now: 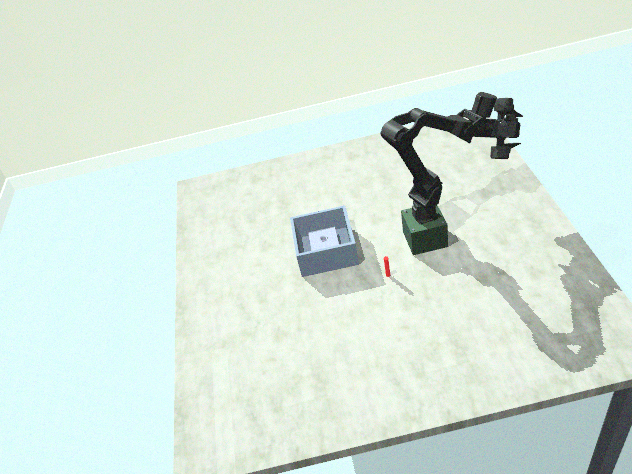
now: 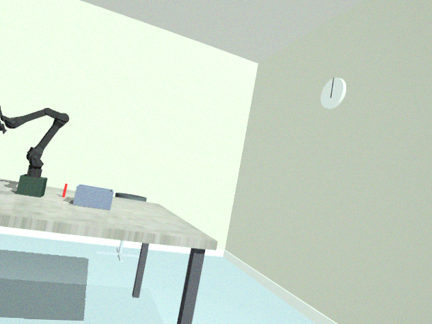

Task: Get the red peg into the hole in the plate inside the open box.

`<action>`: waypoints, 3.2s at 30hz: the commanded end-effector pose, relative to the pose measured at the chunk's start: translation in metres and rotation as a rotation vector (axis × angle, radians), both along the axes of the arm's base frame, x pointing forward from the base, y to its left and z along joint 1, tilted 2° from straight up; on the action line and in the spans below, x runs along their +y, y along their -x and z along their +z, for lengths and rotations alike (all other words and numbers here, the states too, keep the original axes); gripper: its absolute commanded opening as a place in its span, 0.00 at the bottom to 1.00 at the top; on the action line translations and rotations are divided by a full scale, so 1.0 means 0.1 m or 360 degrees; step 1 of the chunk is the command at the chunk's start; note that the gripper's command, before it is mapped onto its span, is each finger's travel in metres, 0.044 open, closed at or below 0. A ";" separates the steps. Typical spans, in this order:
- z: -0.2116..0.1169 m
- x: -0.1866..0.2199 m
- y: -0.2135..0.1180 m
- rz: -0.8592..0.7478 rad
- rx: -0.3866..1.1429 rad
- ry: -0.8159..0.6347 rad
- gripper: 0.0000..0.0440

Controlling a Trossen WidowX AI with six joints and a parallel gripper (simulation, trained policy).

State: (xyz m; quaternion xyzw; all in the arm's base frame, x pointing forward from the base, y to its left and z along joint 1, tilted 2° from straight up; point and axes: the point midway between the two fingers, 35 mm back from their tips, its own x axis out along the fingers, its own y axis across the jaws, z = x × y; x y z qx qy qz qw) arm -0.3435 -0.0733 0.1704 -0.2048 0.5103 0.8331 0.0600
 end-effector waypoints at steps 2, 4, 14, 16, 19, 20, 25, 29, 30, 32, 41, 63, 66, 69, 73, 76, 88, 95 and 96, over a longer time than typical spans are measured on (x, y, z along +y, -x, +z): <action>-0.03 -0.11 -0.03 0.0063 -0.0027 -0.0038 0.96; -0.07 -0.28 -0.09 0.0155 -0.0068 -0.0086 0.98; -0.27 -1.12 -0.56 0.0616 -0.0231 -0.0359 1.00; -0.30 -1.27 -0.68 0.0709 -0.0251 -0.0418 1.00; -0.34 -1.48 -0.87 0.0849 -0.0273 -0.0510 1.00; -0.35 -1.54 -0.94 0.0895 -0.0278 -0.0541 1.00; -0.38 -1.84 -1.30 0.1128 -0.0286 -0.0697 1.00; -0.39 -2.04 -1.61 0.1314 -0.0276 -0.0823 1.00; -0.39 -2.09 -1.69 0.1360 -0.0271 -0.0854 1.00; -0.39 -2.17 -1.85 0.1452 -0.0258 -0.0917 1.00; -0.37 -2.43 -2.65 0.1864 -0.0165 -0.1194 1.00; -0.24 -2.14 -4.67 0.2853 0.0275 -0.1780 1.00; -0.23 -2.00 -4.91 0.2983 0.0346 -0.1845 1.00; -0.21 -1.83 -5.14 0.3109 0.0415 -0.1908 1.00; -0.20 -1.58 -5.42 0.3272 0.0503 -0.1989 1.00; -0.20 -1.37 -5.59 0.3388 0.0564 -0.2050 1.00; -0.26 -0.40 -6.02 0.3753 0.0741 -0.2329 1.00; -0.32 0.17 -6.05 0.3864 0.0802 -0.2529 1.00; -0.33 0.25 -6.04 0.3872 0.0809 -0.2560 1.00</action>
